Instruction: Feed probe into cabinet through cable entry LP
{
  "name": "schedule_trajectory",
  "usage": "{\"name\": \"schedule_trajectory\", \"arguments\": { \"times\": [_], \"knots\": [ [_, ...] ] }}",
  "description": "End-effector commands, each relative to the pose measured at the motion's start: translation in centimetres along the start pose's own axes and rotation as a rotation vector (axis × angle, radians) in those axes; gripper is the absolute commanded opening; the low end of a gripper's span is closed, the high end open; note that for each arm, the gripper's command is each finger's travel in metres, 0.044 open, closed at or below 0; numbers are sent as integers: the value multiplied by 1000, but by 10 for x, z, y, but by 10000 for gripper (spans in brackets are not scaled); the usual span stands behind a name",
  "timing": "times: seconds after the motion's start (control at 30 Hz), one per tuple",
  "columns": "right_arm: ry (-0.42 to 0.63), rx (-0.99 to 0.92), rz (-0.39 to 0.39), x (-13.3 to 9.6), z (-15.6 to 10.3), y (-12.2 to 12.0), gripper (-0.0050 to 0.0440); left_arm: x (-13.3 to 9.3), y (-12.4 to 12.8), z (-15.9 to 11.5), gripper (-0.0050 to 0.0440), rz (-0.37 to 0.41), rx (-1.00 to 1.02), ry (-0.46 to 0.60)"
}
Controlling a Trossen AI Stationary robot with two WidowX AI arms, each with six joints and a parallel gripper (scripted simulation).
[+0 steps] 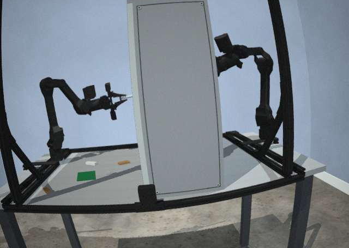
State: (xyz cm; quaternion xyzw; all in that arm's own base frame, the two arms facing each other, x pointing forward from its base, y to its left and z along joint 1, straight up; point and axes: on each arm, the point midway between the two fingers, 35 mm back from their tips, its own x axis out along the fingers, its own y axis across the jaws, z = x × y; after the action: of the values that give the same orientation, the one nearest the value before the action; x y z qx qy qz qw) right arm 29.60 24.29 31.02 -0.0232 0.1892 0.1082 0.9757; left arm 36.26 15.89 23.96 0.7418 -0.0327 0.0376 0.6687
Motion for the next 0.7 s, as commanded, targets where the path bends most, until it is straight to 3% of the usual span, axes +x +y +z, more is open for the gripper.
{"name": "schedule_trajectory", "arguments": {
  "times": [0.0,0.67],
  "knots": [
    [0,3,5,-1,1,1,440,7,25,5,0,50,36,8],
    [0,3,5,-1,1,1,440,25,102,44,0,191,69,53]
  ]
}}
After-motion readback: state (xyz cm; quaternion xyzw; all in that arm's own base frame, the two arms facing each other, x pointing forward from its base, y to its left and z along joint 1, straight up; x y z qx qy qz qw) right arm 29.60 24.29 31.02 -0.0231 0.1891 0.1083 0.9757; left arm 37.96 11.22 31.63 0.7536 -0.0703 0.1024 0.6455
